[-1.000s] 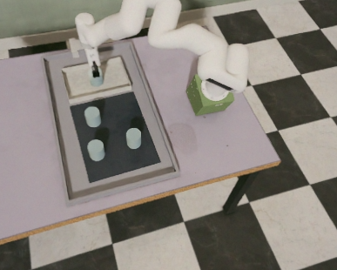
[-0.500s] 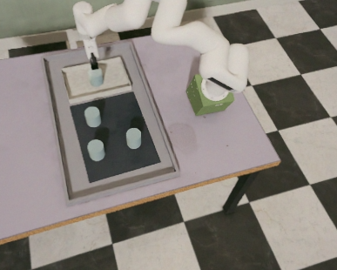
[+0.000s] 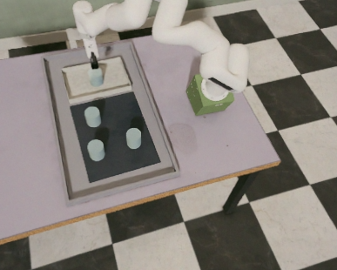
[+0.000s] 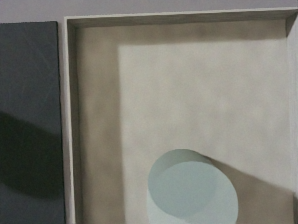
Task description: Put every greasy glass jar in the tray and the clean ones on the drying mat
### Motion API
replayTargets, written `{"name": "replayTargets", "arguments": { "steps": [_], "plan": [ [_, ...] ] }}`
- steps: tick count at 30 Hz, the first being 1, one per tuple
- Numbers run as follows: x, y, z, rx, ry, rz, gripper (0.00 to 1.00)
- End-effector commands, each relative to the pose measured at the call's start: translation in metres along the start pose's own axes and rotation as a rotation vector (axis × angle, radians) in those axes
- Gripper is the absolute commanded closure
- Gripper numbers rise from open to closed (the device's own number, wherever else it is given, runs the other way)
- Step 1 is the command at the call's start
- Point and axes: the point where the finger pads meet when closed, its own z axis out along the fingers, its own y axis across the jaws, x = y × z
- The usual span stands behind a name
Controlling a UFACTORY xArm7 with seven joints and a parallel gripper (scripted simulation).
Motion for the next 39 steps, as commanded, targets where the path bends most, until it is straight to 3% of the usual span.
{"name": "replayTargets", "arguments": {
  "steps": [1, 31, 36, 39],
  "plan": [
    [0.006, -0.013, -0.003, -0.004, 0.006, -0.002, 0.0],
    [0.06, -0.232, -0.003, -0.004, 0.006, -0.002, 0.0],
    [0.06, -0.232, -0.003, -0.004, 0.006, -0.002, 0.0],
    [0.06, -0.232, 0.016, -0.004, 0.006, -0.002, 0.0]
  ]
}}
